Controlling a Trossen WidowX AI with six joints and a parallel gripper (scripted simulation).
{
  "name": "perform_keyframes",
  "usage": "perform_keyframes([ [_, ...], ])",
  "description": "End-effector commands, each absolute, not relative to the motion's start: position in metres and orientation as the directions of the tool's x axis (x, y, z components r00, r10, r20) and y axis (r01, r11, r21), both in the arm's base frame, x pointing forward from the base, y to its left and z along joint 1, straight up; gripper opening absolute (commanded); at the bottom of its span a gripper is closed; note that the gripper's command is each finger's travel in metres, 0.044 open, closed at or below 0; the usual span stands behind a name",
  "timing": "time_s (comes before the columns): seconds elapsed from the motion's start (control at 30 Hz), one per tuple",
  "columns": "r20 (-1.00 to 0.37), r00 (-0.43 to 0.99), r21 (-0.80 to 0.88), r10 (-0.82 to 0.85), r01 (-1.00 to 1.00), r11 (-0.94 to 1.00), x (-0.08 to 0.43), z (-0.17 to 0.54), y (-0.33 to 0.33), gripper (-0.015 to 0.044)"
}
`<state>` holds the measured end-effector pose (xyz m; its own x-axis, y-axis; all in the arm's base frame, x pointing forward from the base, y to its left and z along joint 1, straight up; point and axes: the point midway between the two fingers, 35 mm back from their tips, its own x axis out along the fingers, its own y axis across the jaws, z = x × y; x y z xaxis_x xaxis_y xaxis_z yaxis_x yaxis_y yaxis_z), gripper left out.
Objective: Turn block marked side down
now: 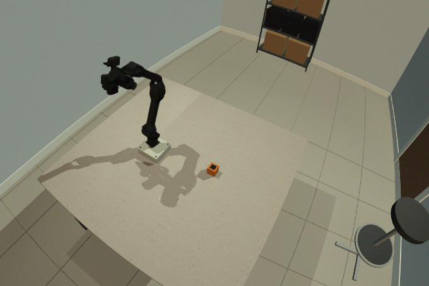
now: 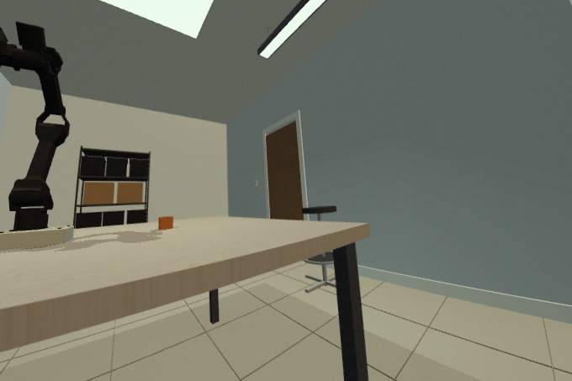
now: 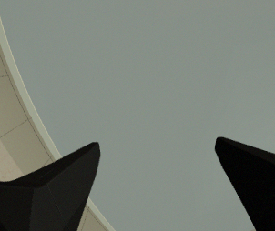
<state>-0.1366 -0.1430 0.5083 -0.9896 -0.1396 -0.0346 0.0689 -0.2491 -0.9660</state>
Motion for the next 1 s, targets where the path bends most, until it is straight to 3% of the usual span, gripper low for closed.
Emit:
perform_keyframes([
  [0.0, -0.039, -0.988, -0.965, -0.147, 0.075, -0.251, -0.136, 0.508, -0.144, 0.0426],
  [0.2, -0.149, -0.903, -0.946, -0.403, 0.25, -0.209, -0.098, 0.483, -0.204, 0.044],
  [0.5, -0.328, -0.641, -0.897, -0.694, 0.442, 0.015, 0.005, 0.433, -0.278, 0.044],
  [0.73, -0.467, -0.389, -0.83, -0.794, 0.502, 0.242, 0.1, 0.391, -0.296, 0.044],
  [0.97, -0.593, -0.144, -0.744, -0.792, 0.474, 0.471, 0.193, 0.349, -0.28, 0.044],
])
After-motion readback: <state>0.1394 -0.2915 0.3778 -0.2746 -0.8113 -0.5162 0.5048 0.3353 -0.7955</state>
